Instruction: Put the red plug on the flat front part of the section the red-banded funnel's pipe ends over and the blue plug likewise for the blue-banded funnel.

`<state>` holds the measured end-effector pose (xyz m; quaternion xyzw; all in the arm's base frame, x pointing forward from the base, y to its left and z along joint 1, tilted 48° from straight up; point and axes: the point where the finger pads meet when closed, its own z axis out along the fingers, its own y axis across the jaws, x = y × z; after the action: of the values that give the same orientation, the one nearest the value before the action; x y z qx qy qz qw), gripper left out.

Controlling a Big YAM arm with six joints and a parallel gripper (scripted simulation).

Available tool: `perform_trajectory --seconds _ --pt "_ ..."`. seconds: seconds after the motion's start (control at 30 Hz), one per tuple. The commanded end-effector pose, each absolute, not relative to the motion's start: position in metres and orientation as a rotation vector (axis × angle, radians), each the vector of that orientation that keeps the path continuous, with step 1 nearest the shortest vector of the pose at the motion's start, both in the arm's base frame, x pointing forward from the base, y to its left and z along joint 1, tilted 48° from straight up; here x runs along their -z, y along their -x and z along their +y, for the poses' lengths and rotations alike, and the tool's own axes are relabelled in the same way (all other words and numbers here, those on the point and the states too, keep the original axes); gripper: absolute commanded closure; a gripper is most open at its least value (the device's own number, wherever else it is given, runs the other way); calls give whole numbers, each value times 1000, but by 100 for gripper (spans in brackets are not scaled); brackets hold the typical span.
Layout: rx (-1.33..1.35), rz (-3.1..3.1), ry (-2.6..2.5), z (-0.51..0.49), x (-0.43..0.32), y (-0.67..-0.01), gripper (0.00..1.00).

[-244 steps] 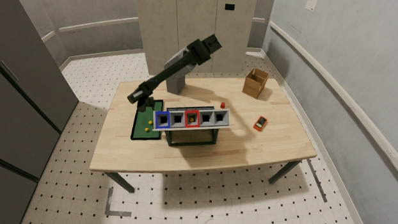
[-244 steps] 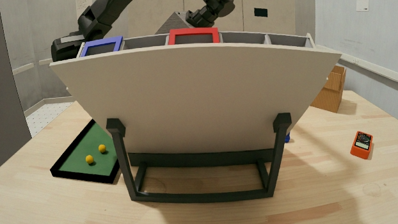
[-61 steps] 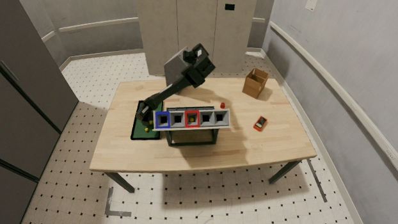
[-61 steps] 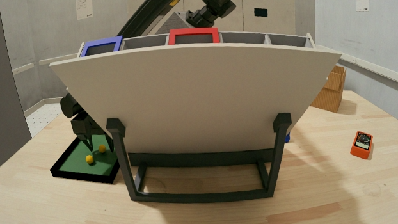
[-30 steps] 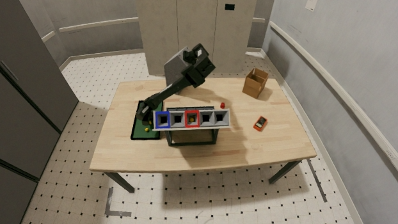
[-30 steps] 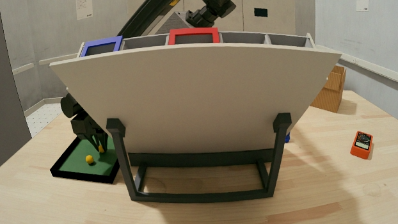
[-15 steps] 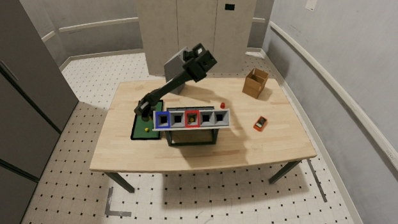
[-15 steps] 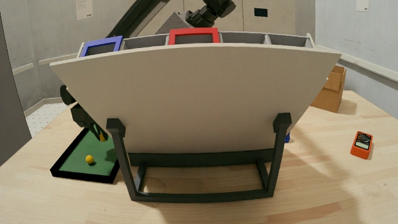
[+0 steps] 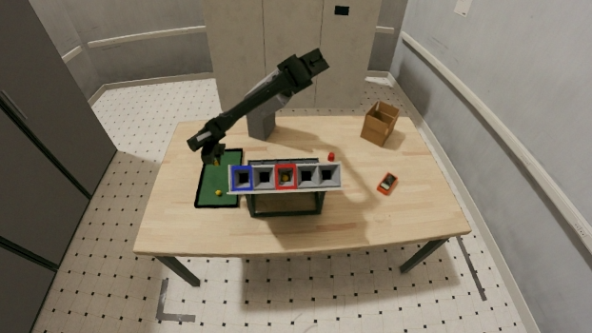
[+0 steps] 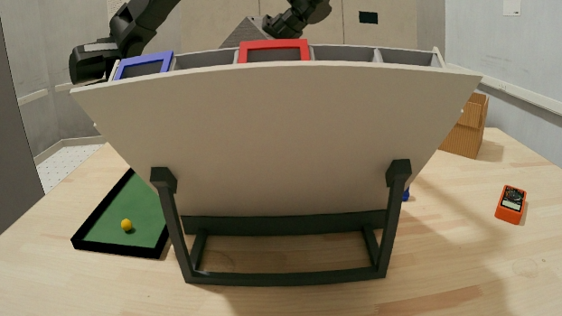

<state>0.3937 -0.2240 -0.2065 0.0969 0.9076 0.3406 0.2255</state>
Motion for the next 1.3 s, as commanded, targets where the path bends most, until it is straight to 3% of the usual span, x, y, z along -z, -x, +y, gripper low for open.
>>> perform_trajectory --seconds 0.0,1.27 --pt "-944 2510 -244 -221 210 -392 100" --pt "-919 2493 -267 -222 209 -393 100"
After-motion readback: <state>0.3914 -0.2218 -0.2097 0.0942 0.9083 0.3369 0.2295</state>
